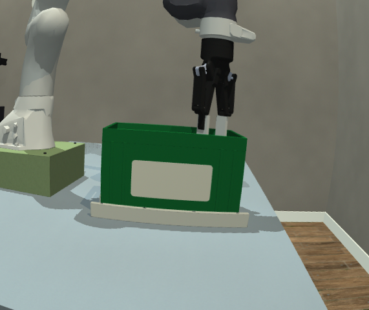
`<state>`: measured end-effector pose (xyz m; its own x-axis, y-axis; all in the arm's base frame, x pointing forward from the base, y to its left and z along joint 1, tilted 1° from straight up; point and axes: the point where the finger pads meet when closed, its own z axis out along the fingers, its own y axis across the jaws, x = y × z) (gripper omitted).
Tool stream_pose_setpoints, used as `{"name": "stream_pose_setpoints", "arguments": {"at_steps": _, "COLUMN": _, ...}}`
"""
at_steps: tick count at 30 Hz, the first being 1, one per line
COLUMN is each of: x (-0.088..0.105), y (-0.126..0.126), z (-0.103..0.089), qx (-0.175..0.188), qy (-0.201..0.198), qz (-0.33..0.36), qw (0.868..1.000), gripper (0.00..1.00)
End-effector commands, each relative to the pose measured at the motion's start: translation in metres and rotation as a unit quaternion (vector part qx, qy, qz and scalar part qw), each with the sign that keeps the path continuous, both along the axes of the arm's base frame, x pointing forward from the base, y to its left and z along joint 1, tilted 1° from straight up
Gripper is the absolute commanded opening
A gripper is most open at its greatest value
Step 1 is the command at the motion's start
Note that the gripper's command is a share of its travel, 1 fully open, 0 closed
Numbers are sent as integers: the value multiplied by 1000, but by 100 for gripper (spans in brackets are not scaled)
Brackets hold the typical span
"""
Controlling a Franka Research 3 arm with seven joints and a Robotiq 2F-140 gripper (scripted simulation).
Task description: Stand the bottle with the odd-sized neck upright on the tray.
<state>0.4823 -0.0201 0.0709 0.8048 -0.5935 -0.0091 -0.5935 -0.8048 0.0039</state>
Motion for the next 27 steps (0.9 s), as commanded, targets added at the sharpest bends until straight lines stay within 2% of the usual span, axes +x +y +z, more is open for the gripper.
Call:
{"name": "stream_pose_setpoints", "arguments": {"at_steps": 1, "x": 0, "y": 0, "z": -1, "qx": 1, "qy": 0, "qz": 3, "qw": 1000, "gripper": 44}}
{"name": "stream_pose_setpoints", "arguments": {"at_steps": 4, "x": 0, "y": 0, "z": -1, "qx": 1, "qy": 0, "qz": 3, "qw": 1000, "gripper": 44}}
{"name": "stream_pose_setpoints", "arguments": {"at_steps": 5, "x": 0, "y": 0, "z": -1, "qx": 1, "qy": 0, "qz": 3, "qw": 1000, "gripper": 10}}
{"name": "stream_pose_setpoints", "arguments": {"at_steps": 27, "x": 0, "y": 0, "z": -1, "qx": 1, "qy": 0, "qz": 3, "qw": 1000, "gripper": 10}}
